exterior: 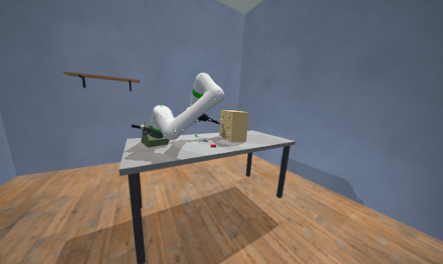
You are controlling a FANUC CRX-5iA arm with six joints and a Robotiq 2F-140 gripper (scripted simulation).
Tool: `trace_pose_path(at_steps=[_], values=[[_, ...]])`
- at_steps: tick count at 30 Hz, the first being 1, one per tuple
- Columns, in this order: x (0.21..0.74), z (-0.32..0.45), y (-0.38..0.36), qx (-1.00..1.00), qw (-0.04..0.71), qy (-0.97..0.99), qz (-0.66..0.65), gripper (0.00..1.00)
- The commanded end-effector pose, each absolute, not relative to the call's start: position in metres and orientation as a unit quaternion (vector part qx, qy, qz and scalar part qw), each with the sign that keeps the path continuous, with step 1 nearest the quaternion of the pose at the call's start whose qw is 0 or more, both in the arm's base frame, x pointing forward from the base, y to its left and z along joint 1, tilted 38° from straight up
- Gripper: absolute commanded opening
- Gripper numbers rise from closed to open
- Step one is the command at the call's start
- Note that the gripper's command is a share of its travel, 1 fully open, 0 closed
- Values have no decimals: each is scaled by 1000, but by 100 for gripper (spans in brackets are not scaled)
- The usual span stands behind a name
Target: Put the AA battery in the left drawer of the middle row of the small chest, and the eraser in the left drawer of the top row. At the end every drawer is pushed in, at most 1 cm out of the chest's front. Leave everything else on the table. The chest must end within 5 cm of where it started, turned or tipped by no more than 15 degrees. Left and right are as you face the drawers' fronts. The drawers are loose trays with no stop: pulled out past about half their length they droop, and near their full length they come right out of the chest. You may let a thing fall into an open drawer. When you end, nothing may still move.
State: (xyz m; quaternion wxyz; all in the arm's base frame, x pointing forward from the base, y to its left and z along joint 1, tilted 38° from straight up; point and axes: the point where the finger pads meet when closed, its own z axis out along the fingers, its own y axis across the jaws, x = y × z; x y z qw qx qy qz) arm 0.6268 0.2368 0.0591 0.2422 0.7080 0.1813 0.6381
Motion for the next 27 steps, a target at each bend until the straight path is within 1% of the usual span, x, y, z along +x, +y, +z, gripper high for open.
trace_pose_path(at_steps=[1, 27], values=[[626, 59, 237, 708, 242, 181, 638, 8], [605, 54, 235, 708, 242, 181, 638, 8]])
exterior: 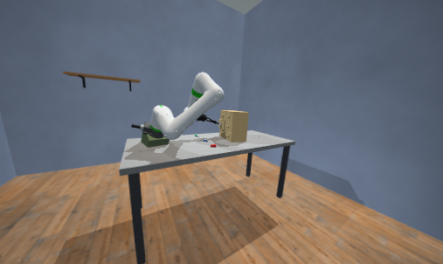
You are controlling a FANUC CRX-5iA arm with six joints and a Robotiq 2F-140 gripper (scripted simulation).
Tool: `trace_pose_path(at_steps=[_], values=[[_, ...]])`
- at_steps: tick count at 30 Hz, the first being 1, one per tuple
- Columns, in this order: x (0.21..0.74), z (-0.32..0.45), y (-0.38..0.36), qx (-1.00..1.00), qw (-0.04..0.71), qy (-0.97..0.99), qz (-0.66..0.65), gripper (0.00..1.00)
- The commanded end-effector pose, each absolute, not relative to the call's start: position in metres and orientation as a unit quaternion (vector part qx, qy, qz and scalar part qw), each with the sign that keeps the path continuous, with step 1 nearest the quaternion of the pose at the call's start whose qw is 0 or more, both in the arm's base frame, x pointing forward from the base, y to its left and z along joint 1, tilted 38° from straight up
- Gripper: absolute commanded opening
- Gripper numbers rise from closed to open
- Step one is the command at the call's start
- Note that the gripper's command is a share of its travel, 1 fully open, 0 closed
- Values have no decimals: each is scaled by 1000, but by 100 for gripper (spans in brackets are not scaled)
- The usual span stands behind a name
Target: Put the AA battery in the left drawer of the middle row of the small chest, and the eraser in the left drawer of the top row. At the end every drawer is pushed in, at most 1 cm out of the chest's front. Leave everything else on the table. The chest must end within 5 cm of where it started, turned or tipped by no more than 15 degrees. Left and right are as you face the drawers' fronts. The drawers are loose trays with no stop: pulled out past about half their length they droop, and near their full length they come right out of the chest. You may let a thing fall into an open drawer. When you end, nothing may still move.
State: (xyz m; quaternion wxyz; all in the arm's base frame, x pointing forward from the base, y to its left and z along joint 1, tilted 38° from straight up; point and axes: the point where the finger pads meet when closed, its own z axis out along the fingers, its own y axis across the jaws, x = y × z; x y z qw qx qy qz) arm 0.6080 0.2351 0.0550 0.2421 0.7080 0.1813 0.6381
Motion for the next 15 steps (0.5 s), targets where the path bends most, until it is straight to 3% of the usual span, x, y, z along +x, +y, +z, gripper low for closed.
trace_pose_path(at_steps=[1, 15], values=[[604, 54, 235, 708, 242, 181, 638, 8], [586, 50, 233, 708, 242, 181, 638, 8]])
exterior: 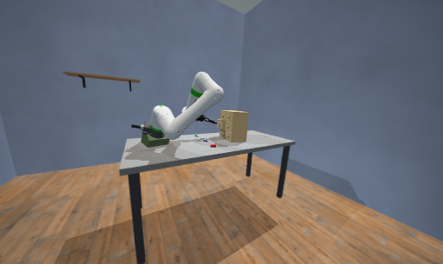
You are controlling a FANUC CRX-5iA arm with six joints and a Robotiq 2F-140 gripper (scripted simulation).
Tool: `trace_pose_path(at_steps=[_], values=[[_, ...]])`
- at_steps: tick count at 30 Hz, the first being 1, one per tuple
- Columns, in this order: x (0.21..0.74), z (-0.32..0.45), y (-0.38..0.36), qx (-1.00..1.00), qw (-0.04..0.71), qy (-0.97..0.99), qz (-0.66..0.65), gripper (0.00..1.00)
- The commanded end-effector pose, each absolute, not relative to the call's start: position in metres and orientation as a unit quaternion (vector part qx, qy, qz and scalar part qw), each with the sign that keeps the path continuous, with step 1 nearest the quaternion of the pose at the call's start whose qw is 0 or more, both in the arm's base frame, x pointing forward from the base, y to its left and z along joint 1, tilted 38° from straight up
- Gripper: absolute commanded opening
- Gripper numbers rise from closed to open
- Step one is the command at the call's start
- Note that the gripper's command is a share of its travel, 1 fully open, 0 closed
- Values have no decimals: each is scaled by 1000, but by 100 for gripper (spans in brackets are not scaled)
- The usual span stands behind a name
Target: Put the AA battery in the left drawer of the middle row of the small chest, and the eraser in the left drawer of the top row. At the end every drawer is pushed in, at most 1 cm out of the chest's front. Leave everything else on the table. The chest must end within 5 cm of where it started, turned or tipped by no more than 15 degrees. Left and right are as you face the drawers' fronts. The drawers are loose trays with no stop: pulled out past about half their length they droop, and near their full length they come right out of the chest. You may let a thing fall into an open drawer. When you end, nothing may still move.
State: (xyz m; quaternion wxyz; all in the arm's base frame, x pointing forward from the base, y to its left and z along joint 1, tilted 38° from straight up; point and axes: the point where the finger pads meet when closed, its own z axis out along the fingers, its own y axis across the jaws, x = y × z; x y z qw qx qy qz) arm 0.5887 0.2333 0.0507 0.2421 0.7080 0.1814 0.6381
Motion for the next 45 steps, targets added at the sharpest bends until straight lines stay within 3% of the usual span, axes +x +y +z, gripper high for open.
trace_pose_path(at_steps=[1, 45], values=[[585, 50, 233, 708, 242, 181, 638, 8], [560, 44, 231, 708, 242, 181, 638, 8]])
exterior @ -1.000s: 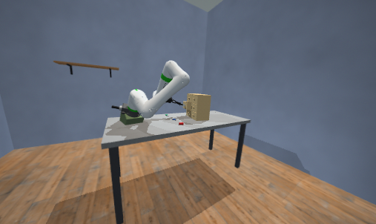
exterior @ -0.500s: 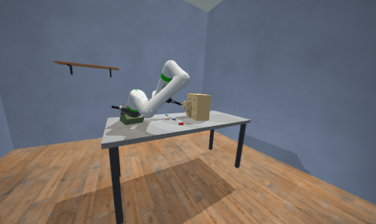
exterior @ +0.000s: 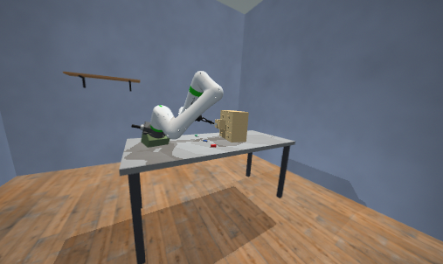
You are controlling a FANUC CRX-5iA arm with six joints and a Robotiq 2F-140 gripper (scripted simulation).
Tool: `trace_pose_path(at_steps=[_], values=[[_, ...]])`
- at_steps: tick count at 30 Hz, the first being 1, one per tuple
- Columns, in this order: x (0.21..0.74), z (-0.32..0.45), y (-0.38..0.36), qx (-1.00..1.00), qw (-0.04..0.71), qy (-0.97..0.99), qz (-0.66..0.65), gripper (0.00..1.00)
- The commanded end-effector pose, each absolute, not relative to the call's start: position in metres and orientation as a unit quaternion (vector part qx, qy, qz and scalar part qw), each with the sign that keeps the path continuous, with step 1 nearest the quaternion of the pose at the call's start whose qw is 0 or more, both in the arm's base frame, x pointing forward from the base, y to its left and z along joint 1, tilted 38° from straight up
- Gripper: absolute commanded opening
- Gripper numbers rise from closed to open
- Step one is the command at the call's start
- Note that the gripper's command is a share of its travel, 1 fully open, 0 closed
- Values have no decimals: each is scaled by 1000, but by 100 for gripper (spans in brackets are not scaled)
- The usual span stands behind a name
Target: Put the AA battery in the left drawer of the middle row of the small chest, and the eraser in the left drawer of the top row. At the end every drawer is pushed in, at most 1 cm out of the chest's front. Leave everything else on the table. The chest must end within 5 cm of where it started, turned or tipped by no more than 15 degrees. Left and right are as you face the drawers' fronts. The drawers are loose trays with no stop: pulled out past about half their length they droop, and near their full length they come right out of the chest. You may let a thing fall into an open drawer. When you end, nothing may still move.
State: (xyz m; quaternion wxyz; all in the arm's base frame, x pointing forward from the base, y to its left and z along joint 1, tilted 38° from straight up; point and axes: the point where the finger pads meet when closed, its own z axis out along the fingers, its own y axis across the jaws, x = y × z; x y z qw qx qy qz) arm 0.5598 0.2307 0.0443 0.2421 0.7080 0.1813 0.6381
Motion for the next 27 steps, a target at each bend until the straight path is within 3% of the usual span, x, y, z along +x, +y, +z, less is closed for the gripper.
trace_pose_path(at_steps=[1, 9, 18, 27], values=[[560, 44, 231, 708, 242, 181, 638, 8], [560, 44, 231, 708, 242, 181, 638, 8], [560, 44, 231, 708, 242, 181, 638, 20], [559, 44, 231, 708, 242, 181, 638, 20]])
